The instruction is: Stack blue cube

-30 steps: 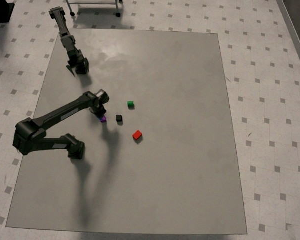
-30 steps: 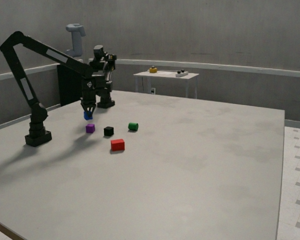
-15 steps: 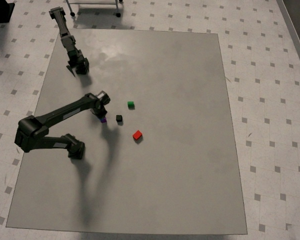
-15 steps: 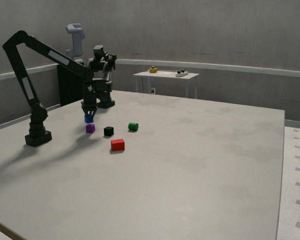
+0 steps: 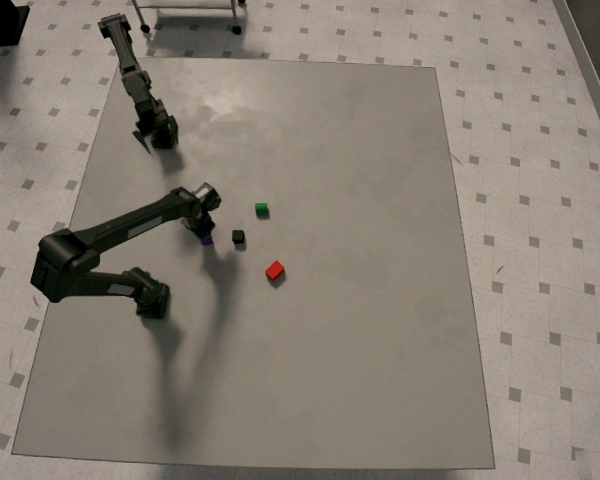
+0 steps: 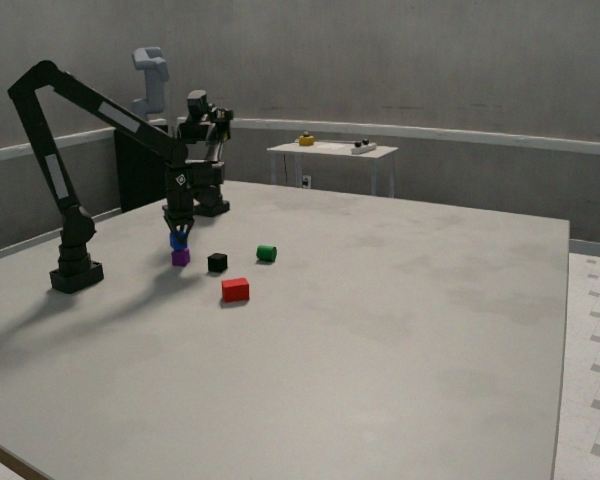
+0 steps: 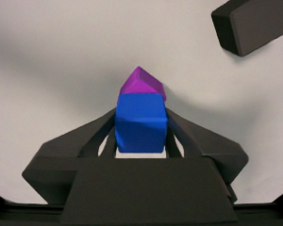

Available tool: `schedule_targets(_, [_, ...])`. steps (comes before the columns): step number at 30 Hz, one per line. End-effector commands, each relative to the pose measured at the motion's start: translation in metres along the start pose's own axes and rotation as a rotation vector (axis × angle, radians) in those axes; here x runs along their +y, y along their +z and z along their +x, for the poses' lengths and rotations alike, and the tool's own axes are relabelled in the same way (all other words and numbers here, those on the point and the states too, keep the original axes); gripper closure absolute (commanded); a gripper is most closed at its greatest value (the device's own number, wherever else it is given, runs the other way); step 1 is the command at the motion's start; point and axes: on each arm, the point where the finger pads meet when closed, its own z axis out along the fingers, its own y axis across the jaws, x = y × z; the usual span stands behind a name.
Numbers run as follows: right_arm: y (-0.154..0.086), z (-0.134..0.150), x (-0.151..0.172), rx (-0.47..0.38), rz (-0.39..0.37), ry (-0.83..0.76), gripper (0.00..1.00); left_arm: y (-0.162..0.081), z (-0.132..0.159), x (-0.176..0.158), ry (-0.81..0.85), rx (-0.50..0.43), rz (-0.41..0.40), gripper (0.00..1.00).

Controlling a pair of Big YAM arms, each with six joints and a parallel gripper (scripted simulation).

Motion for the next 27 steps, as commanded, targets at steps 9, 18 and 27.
schedule_targets(9, [0.007,-0.006,0.0,-0.01,0.004,0.005,0.65,-0.005,-0.02,-0.001,-0.002,-0.031,0.002,0.0])
schedule_targets(18, [0.01,-0.006,0.0,-0.011,0.004,0.005,0.65,-0.005,-0.02,-0.001,-0.002,-0.031,0.002,0.0])
schedule_targets(27, [0.008,-0.007,0.0,-0.022,0.004,0.005,0.65,-0.005,-0.02,-0.001,-0.002,-0.031,0.002,0.0])
